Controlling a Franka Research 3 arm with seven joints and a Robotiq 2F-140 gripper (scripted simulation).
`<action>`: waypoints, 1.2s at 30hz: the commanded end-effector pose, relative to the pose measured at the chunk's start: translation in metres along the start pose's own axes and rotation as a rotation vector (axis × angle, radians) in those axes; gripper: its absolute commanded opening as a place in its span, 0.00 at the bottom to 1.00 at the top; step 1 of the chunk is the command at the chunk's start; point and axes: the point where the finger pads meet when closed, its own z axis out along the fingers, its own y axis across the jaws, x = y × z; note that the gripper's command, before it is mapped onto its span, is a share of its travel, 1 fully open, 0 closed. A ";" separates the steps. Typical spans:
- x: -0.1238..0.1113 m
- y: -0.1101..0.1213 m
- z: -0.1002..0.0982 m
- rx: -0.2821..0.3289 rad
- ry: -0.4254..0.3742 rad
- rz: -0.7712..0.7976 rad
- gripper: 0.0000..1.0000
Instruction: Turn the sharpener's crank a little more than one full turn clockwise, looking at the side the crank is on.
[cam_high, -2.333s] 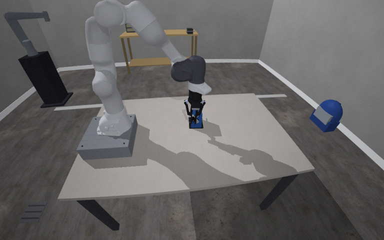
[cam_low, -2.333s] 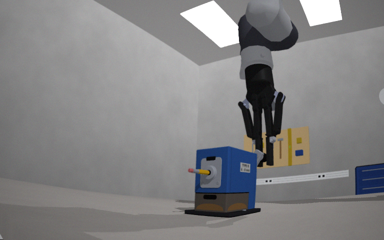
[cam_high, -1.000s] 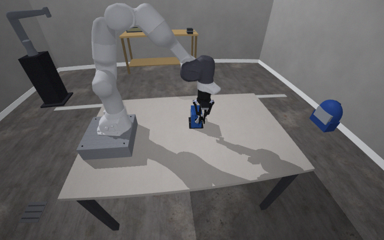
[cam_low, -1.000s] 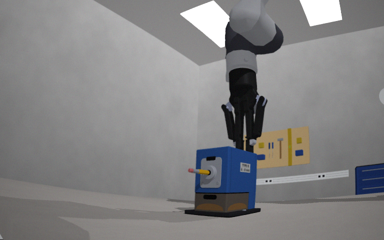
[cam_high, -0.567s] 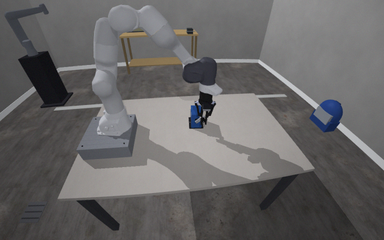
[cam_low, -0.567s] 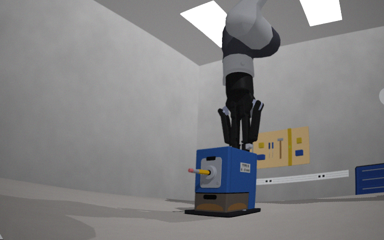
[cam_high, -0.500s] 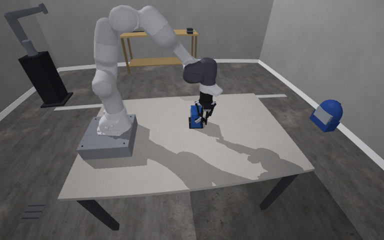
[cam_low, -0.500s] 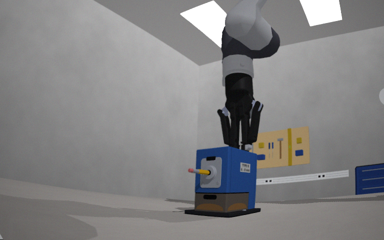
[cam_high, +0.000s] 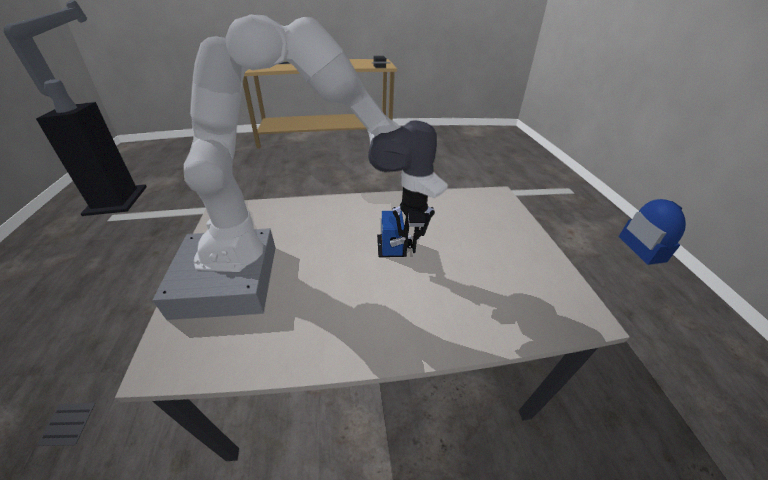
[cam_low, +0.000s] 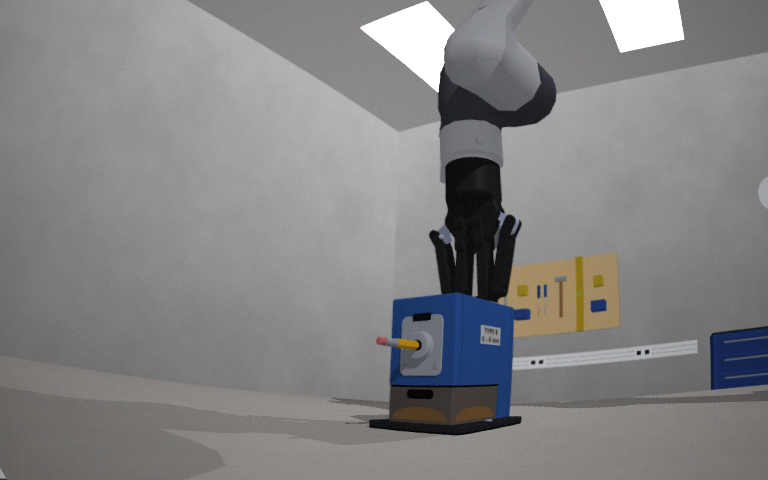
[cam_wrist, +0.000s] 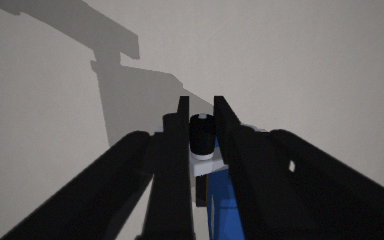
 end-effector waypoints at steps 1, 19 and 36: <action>0.000 -0.002 0.008 0.002 0.000 -0.004 0.10; 0.000 -0.003 0.029 0.002 0.000 -0.004 0.10; 0.000 0.004 0.047 0.002 0.000 -0.004 0.10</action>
